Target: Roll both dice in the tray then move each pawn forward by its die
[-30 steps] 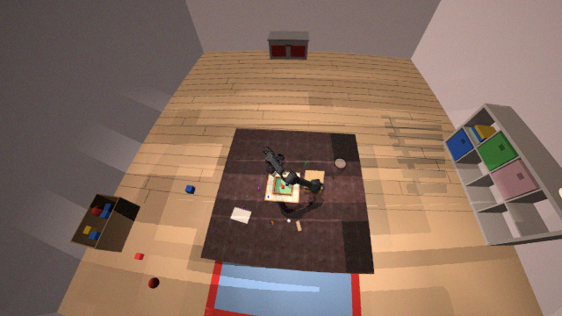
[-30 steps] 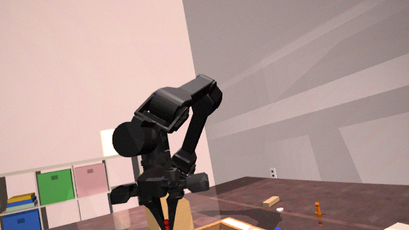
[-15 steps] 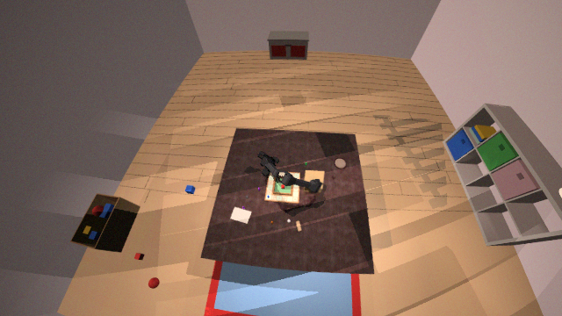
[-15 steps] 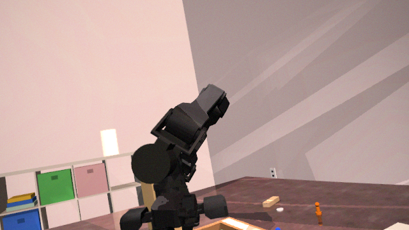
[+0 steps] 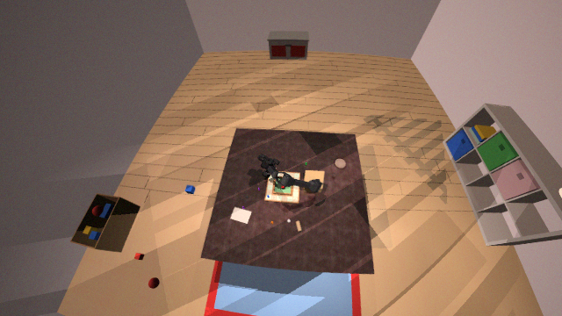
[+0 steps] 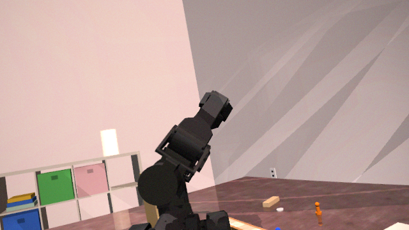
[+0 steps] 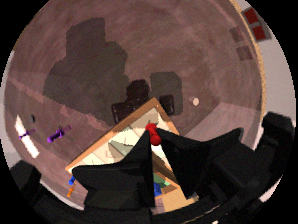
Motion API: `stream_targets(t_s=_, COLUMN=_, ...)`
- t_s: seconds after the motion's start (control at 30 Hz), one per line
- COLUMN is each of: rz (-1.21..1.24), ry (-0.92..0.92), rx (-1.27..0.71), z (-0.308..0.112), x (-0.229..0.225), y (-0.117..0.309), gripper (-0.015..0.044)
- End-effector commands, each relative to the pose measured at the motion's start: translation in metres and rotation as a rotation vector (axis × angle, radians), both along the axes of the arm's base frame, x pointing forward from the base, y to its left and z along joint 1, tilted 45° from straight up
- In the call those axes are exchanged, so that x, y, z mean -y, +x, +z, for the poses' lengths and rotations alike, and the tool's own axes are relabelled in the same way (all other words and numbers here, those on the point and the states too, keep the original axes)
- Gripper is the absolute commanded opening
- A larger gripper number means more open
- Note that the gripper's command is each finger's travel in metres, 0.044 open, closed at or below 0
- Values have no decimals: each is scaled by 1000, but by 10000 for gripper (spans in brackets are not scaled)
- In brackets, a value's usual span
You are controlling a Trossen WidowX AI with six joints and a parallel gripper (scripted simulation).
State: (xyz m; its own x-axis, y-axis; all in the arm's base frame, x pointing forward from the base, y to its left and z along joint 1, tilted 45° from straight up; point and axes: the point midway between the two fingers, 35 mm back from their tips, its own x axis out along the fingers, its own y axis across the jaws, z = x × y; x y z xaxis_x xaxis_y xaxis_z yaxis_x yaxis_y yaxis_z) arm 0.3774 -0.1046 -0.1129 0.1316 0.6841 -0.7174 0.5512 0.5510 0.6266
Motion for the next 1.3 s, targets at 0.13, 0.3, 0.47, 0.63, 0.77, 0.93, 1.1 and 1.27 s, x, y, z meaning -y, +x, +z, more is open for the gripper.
stream_targets(t_s=0.13, rz=1, ry=1, rx=-1, z=-4, x=-5, y=1, gripper=26)
stream_targets(t_s=0.3, rz=1, ry=1, rx=-1, z=-4, x=-5, y=1, gripper=157)
stream_targets(t_s=0.47, rz=1, ry=1, rx=-1, z=-4, x=-5, y=1, gripper=289)
stream_targets(t_s=0.63, rz=1, ry=1, rx=-1, z=-3, x=-3, y=0, gripper=420)
stream_targets(t_s=0.77, rz=-1, ry=5, rx=-7, z=27, x=25, y=-6, gripper=440)
stream_targets(t_s=0.93, rz=17, ry=-1, rx=10, z=38, x=20, y=-3, gripper=387)
stream_targets(t_s=1.1, rz=155, ry=-34, rx=141, z=103, x=-37, y=20, gripper=256)
stream_targets(t_s=1.27, rz=302, ry=-48, rx=284, z=170, x=-105, y=22, gripper=200)
